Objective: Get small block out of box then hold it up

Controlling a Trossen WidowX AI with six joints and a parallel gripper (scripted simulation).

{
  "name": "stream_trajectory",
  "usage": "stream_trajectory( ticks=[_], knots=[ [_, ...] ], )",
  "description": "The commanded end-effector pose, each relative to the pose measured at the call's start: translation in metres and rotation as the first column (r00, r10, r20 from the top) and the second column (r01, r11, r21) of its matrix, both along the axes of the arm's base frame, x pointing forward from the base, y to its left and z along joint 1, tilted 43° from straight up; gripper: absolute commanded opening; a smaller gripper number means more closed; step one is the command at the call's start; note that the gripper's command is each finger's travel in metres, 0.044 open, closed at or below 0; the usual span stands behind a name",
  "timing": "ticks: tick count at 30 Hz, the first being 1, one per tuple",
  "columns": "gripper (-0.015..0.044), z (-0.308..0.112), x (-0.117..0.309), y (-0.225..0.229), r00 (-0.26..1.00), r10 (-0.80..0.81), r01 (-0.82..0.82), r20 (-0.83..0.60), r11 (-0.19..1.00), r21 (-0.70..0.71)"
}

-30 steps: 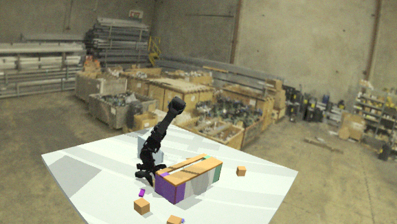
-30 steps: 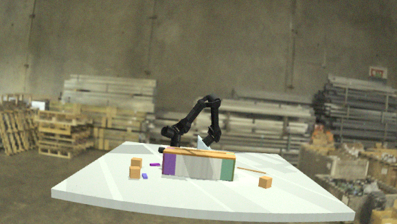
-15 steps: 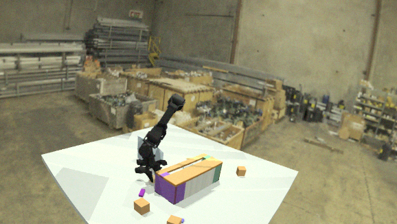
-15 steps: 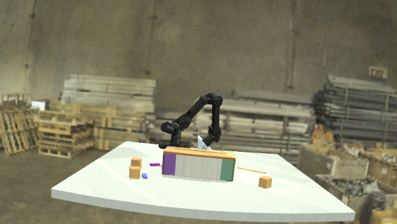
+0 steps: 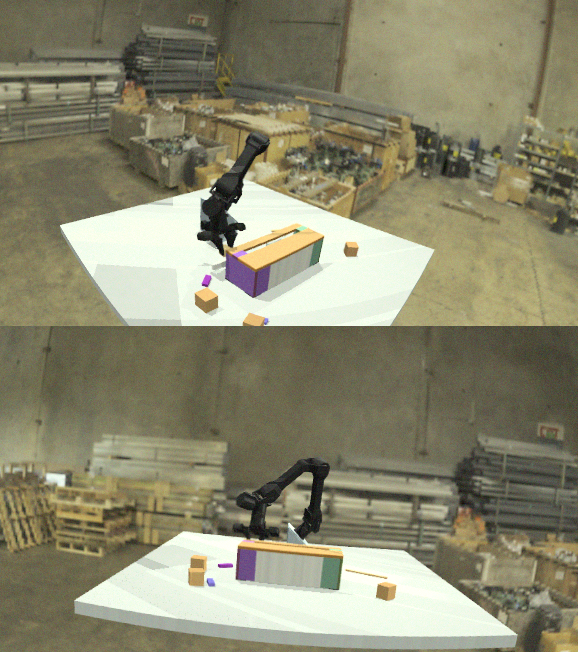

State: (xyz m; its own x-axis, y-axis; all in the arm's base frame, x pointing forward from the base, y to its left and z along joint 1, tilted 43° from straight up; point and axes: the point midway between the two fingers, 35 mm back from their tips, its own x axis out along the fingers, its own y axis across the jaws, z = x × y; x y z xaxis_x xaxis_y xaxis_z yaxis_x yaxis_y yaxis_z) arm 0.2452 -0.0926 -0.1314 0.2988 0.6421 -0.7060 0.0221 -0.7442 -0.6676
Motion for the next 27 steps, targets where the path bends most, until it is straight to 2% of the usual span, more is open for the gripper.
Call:
stream_trajectory(
  ticks=[1,27],
  knots=[
    [0.0,0.016,0.003,-0.006,0.998,-0.048,0.048,-0.034,0.999,-0.016],
    [0.0,0.102,0.002,-0.021,0.909,-0.366,0.352,-0.201,0.93,-0.101]
  ],
)
